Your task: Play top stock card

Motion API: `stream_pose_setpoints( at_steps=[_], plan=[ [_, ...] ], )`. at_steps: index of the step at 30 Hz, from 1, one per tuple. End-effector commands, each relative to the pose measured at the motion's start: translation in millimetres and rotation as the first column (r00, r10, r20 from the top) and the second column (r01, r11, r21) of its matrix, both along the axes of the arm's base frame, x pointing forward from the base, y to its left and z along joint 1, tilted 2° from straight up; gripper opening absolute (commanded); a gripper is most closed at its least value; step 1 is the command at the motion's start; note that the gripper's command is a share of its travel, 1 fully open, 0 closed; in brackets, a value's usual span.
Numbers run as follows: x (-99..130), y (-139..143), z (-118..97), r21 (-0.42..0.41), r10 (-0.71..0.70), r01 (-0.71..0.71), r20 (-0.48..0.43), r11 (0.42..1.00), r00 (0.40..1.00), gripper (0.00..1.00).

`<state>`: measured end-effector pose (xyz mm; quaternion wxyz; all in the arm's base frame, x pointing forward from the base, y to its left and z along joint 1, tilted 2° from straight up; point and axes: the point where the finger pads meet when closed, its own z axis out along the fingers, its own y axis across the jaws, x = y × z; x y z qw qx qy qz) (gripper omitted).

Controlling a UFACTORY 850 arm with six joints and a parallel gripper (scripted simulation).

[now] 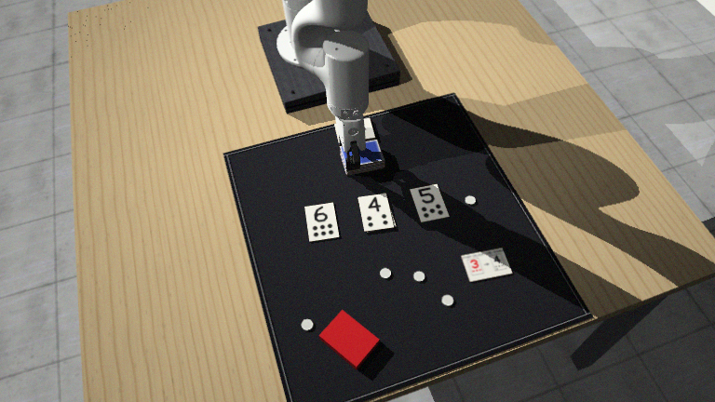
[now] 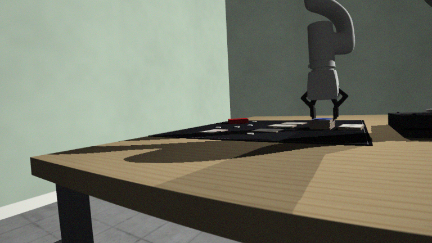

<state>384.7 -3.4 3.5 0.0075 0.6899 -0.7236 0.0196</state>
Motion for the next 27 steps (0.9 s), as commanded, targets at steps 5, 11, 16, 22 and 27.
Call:
stream_pose_setpoints(
  at_steps=[5,11,16,22,27],
  plan=[
    [0.6,0.0,0.3,0.0,0.0,0.0,0.001,1.0,1.0,0.73],
    [0.6,0.0,0.3,0.0,0.0,0.0,0.001,1.0,1.0,0.73],
    [0.6,0.0,0.3,0.0,0.0,0.0,0.001,1.0,1.0,0.72],
    [0.6,0.0,0.3,0.0,0.0,0.0,0.001,1.0,1.0,0.72],
    [0.6,0.0,0.3,0.0,0.0,0.0,0.001,1.0,1.0,0.72]
  ],
)
